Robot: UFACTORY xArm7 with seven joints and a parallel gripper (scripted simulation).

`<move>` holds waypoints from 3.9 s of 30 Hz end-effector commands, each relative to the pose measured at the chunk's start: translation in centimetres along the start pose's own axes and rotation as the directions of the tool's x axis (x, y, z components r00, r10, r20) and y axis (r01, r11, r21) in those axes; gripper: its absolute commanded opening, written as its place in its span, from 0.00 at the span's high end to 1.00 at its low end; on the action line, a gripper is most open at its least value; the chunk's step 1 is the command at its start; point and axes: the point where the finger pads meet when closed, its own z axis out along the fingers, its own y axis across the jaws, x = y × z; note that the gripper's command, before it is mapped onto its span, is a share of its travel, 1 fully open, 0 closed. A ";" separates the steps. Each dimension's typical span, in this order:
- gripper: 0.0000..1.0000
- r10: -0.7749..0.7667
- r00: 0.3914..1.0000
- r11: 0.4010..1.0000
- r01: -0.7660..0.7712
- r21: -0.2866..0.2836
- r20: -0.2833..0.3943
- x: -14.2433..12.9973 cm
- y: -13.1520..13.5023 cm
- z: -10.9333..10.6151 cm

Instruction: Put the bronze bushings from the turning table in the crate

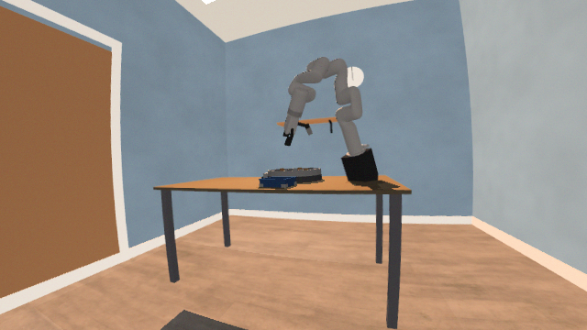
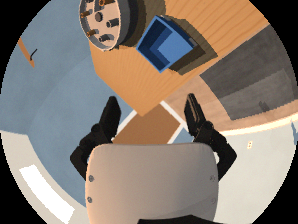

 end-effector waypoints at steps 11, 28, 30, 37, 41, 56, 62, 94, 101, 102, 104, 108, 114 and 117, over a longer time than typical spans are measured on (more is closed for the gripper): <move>0.00 0.002 1.000 1.000 -0.002 -0.002 0.003 -0.1 0.0 -0.1; 0.00 0.043 0.997 0.999 -0.044 -0.006 -0.063 -1.3 -5.8 2.9; 0.00 0.054 0.995 0.998 -0.055 -0.010 -0.080 -1.4 -7.3 3.7; 0.00 0.087 0.988 0.996 -0.091 -0.025 -0.130 -1.3 -11.9 6.0; 0.00 0.103 0.983 0.993 -0.110 -0.036 -0.154 -0.9 -14.1 7.1; 0.00 0.119 0.977 0.990 -0.130 -0.049 -0.178 -0.4 -16.3 8.3; 0.00 0.136 0.970 0.986 -0.152 -0.064 -0.203 0.3 -18.7 9.5; 0.00 0.187 0.943 0.965 -0.228 -0.126 -0.277 3.9 -25.3 13.4; 0.00 0.187 0.943 0.965 -0.228 -0.126 -0.277 3.9 -25.3 13.4; 0.00 0.187 0.943 0.965 -0.228 -0.126 -0.277 3.9 -25.3 13.4; 0.00 0.187 0.943 0.965 -0.228 -0.126 -0.277 3.9 -25.3 13.4; 0.00 0.202 0.932 0.955 -0.256 -0.151 -0.300 5.6 -27.2 14.7; 0.00 0.202 0.932 0.955 -0.256 -0.151 -0.300 5.6 -27.2 14.7; 0.00 0.202 0.932 0.955 -0.256 -0.151 -0.300 5.6 -27.2 14.7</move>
